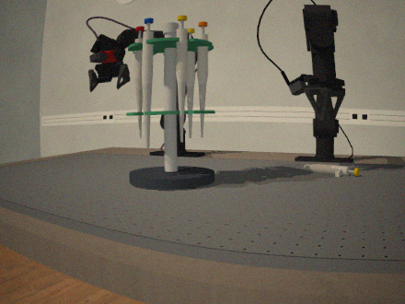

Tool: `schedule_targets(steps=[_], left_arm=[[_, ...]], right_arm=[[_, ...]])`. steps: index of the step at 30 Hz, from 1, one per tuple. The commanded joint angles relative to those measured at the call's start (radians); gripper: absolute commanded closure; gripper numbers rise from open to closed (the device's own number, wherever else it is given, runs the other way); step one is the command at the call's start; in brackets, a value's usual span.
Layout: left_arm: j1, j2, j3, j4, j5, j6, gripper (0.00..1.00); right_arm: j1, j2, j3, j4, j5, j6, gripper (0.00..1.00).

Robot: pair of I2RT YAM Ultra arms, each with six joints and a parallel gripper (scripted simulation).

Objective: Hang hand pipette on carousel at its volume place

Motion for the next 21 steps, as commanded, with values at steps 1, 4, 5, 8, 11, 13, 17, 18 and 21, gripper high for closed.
schedule_targets(steps=[1,4,5,8,11,13,17,18,21], left_arm=[[0.007,-0.009,0.019,-0.028,0.004,0.001,0.46],[0.007,-0.009,0.019,-0.028,0.004,0.001,0.46],[0.007,-0.009,0.019,-0.028,0.004,0.001,0.46],[0.007,-0.009,0.019,-0.028,0.004,0.001,0.46],[0.007,-0.009,0.019,-0.028,0.004,0.001,0.46],[0.007,-0.009,0.019,-0.028,0.004,0.001,0.46],[0.007,-0.009,0.019,-0.028,0.004,0.001,0.46],[0.007,-0.009,0.019,-0.028,0.004,0.001,0.46],[0.074,-0.06,0.065,-0.078,0.061,-0.043,0.0]], right_arm=[[-0.009,-0.006,0.016,0.013,-0.023,-0.012,0.0],[-0.009,-0.006,0.016,0.013,-0.023,-0.012,0.0],[-0.009,-0.006,0.016,0.013,-0.023,-0.012,0.0],[-0.009,-0.006,0.016,0.013,-0.023,-0.012,0.0],[-0.009,-0.006,0.016,0.013,-0.023,-0.012,0.0],[-0.009,-0.006,0.016,0.013,-0.023,-0.012,0.0],[-0.009,-0.006,0.016,0.013,-0.023,-0.012,0.0],[-0.009,-0.006,0.016,0.013,-0.023,-0.012,0.0],[-0.009,-0.006,0.016,0.013,-0.023,-0.012,0.0]])
